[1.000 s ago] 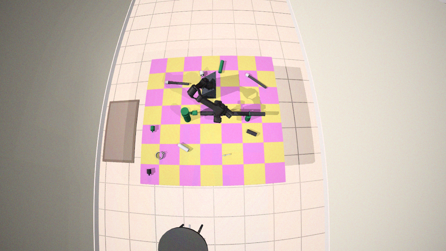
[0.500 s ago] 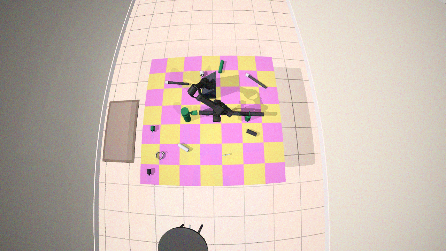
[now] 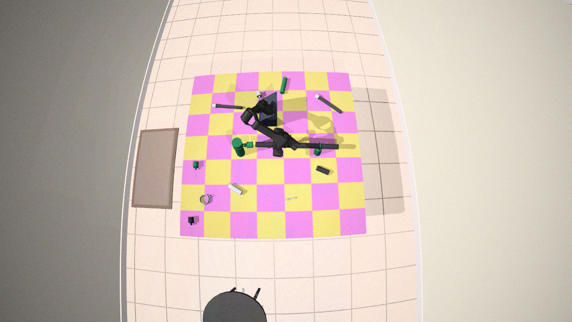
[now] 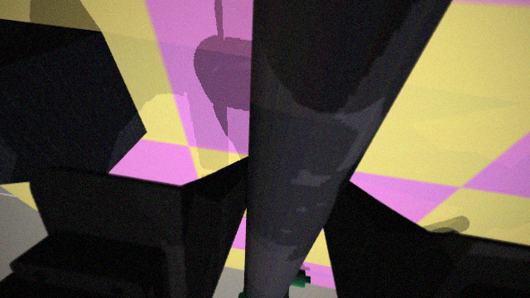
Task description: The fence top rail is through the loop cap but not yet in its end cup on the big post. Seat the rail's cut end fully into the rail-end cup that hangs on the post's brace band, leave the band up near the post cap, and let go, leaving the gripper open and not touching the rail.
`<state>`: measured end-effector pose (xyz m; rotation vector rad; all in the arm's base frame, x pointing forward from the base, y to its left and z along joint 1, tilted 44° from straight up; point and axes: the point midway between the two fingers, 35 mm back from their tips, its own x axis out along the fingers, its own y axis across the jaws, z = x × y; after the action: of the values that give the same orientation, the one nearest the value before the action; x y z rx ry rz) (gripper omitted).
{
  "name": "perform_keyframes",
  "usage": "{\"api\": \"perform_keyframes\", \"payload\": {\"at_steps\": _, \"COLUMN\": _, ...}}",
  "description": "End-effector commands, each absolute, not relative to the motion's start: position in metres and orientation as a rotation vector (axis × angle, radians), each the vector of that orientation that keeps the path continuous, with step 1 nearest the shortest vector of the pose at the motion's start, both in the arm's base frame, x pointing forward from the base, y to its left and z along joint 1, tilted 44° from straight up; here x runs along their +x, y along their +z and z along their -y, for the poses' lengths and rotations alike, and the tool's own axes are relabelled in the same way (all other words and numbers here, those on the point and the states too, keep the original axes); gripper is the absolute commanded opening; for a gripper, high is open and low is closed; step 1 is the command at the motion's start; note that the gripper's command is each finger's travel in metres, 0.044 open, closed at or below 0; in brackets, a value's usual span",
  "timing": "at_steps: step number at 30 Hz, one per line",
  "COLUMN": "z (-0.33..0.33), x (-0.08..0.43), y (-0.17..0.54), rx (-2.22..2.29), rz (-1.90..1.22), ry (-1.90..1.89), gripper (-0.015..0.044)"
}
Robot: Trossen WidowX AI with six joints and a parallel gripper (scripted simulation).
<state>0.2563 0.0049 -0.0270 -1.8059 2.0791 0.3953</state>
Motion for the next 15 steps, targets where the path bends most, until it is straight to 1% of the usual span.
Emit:
{"api": "perform_keyframes", "payload": {"at_steps": 1, "z": -0.0068, "x": 0.2589, "y": -0.0224, "rx": -1.812, "rz": -2.075, "ry": 0.394, "gripper": 0.0}}
{"api": "perform_keyframes", "payload": {"at_steps": 15, "z": -0.0075, "x": 0.263, "y": -0.0153, "rx": -1.812, "rz": -2.075, "ry": 0.394, "gripper": 0.0}}
